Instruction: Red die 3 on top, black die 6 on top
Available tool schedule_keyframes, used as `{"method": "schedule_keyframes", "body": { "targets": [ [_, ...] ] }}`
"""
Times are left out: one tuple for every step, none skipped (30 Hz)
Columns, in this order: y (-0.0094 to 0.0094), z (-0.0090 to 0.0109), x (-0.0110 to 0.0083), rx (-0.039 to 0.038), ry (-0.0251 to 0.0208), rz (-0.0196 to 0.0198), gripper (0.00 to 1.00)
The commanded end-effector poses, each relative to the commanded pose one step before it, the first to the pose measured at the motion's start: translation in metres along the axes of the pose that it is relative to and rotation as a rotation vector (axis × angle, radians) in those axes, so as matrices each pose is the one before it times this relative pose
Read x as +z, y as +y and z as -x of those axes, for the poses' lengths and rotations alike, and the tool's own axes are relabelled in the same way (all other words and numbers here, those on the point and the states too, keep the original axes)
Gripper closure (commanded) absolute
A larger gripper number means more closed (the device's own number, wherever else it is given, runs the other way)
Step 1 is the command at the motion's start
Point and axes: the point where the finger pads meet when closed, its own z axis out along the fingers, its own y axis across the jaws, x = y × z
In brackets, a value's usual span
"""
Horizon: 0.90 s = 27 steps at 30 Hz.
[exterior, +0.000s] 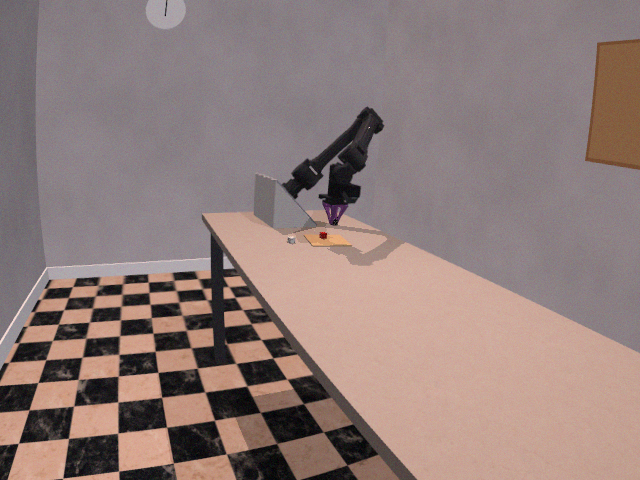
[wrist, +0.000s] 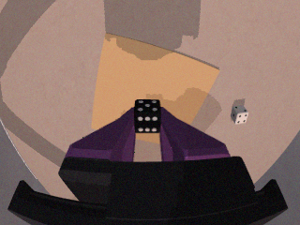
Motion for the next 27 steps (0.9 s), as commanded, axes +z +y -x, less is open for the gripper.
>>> {"method": "schedule_keyframes", "body": {
  "targets": [
    [-0.00324,0.00357,0.01019,0.02325,-0.00783,-0.00029,0.85],
    [0.00000,-0.00005,0.00500,-0.00068,0.00012,-0.00023,0.85],
    [0.00005,-0.00009,0.00499,0.00007,0.00004,0.00032,0.85],
    [0.00001,-0.00010,0.00491,0.00007,0.00012,0.00008,0.85],
    [0.00001,-0.00010,0.00478,0.00007,0.00012,0.00008,0.85],
    [0.00000,-0.00010,0.00458,0.00007,0.00012,0.00007,0.85],
    [-0.00002,-0.00011,0.00434,0.00007,0.00016,-0.00011,0.85],
    [-0.00001,-0.00009,0.00405,0.00006,0.00013,-0.00005,0.85],
    [-0.00002,-0.00008,0.00372,0.00006,0.00012,-0.00005,0.85],
    [-0.00002,-0.00008,0.00335,0.00005,0.00012,-0.00007,0.85],
    [-0.00002,-0.00008,0.00296,0.00005,0.00011,-0.00007,0.85],
    [-0.00003,-0.00006,0.00255,0.00004,0.00010,-0.00011,0.85],
    [-0.00001,-0.00006,0.00213,0.00004,0.00008,-0.00007,0.85],
    [-0.00002,-0.00004,0.00171,0.00003,0.00007,-0.00009,0.85],
    [-0.00536,0.00088,-0.00391,0.01284,-0.01267,-0.00082,0.85],
    [-0.00318,0.00051,-0.00209,0.00745,-0.00724,-0.00092,0.85],
    [0.00000,0.00000,0.00000,0.00000,0.00000,0.00000,0.85],
    [0.00000,0.00000,0.00000,0.00000,0.00000,0.00000,0.85],
    [0.00940,0.01014,-0.00656,-0.03229,-0.02050,-0.00565,0.85],
    [0.00096,-0.00095,0.00194,-0.00147,0.00414,0.00073,0.85],
    [0.00016,-0.00055,0.00088,0.00011,0.00197,0.00038,0.85],
    [0.00001,-0.00009,0.00013,0.00003,0.00030,0.00003,0.85],
    [0.00000,0.00001,0.00000,-0.00001,-0.00001,0.00000,0.85],
    [0.00000,0.00001,-0.00001,-0.00001,-0.00002,0.00000,0.85],
    [0.00000,0.00000,0.00000,0.00000,0.00000,0.00000,0.85],
    [0.00000,0.00000,0.00000,0.00000,0.00001,0.00000,0.85],
    [0.00000,0.00000,0.00000,0.00000,-0.00001,0.00000,0.85]
  ]
}}
